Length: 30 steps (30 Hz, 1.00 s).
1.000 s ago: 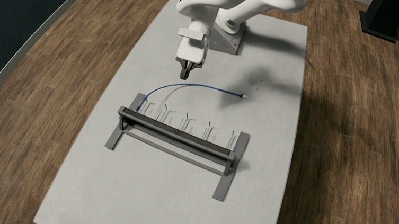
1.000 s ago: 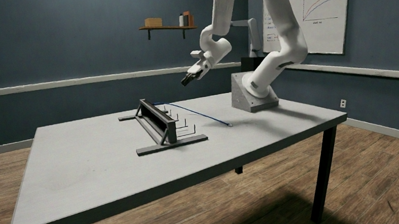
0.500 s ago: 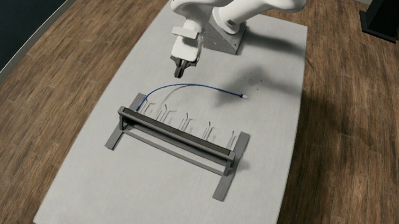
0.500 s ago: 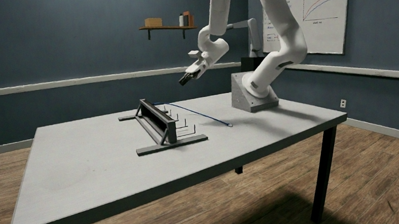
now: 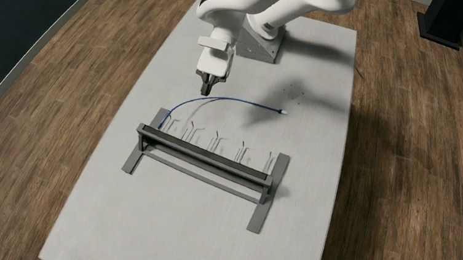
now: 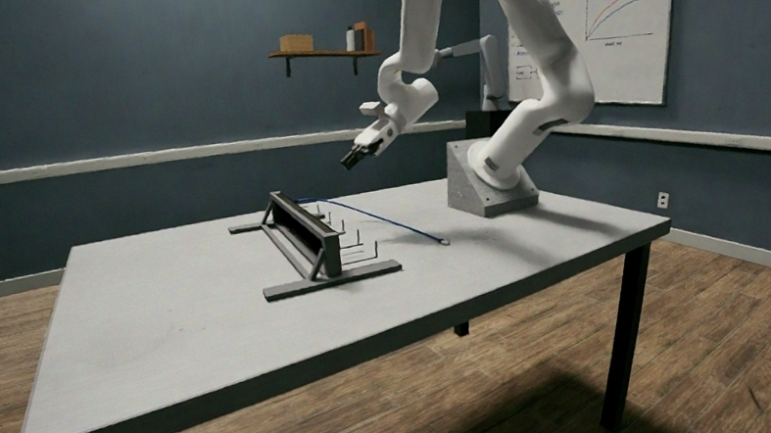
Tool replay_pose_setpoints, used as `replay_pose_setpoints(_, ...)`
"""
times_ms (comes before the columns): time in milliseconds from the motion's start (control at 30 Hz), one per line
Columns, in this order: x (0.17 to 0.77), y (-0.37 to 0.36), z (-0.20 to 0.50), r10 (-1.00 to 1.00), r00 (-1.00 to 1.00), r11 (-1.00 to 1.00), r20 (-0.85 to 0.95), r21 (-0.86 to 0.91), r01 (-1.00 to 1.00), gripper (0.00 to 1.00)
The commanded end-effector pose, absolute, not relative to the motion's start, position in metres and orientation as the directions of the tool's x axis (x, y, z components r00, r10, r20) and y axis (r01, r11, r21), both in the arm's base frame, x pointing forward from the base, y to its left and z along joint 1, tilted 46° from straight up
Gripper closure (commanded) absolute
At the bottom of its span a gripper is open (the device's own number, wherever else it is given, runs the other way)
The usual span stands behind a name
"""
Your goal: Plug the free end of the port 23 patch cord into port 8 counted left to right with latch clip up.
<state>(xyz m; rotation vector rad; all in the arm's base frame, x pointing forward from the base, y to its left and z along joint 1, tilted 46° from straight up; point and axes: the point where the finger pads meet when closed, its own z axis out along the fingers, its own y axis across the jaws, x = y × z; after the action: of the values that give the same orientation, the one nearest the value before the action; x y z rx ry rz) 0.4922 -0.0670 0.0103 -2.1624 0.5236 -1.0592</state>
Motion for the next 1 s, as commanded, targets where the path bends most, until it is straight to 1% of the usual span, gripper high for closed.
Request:
replay_pose_setpoints(0,0.5,-0.064,0.007,-0.601,0.59,-0.699,0.539,-0.712,-0.062,1.0)
replay_pose_setpoints(333,0.51,-0.059,0.001,-0.601,0.59,-0.699,0.539,-0.712,-0.062,1.0)
replay_pose_setpoints(967,0.511,-0.059,0.001,-0.601,0.59,-0.699,0.539,-0.712,-0.062,1.0)
